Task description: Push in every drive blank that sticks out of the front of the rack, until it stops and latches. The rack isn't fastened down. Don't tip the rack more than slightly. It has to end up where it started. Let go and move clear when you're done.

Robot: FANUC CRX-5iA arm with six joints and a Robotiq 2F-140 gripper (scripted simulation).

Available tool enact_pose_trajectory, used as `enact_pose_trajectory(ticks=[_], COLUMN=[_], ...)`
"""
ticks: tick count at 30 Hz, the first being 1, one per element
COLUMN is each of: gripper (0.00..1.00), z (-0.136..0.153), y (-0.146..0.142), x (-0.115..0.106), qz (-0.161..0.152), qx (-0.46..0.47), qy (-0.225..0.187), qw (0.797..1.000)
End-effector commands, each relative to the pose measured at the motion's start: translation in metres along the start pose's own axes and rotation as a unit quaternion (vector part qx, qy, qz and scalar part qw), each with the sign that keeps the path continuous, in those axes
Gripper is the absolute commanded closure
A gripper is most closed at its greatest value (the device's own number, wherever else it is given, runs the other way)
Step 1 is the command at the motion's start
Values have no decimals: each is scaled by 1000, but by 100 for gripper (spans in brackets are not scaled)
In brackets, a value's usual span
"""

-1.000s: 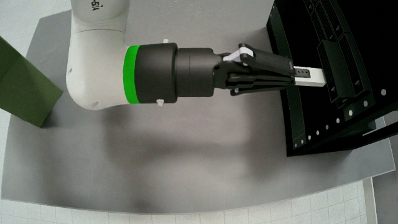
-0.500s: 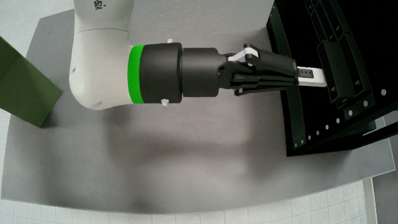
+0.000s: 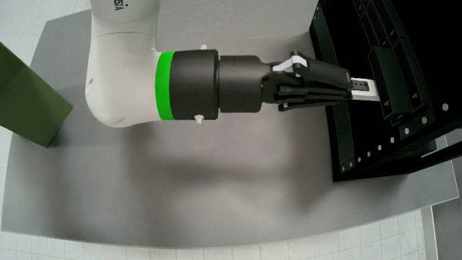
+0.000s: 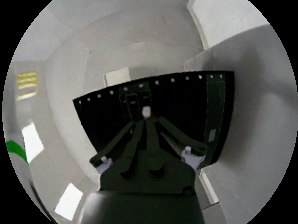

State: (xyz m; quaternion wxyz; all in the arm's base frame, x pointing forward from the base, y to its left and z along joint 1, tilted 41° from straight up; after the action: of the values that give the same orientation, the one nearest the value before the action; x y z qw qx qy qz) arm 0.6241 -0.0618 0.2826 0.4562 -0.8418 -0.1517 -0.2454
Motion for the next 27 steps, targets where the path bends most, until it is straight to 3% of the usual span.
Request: enact_pose_trajectory(ticks=[1, 27], gripper=[90, 90], z=[0, 0], y=[-1, -1], x=[0, 6], qz=[-1, -1], qx=[0, 0], qy=[0, 0], qw=[1000, 1000])
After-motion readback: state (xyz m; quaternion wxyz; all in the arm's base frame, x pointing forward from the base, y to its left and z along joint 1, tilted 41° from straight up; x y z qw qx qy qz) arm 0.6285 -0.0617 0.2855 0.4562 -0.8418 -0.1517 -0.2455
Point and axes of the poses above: the point where the finger pads meet when closed, its own x axis out along the fingers, its own y axis across the jaws, z = x × y, the point moved 2 cm from there along -x, back along the fingers, and after that the axes turned 9 degrees about -x, right-handed, at the moved point
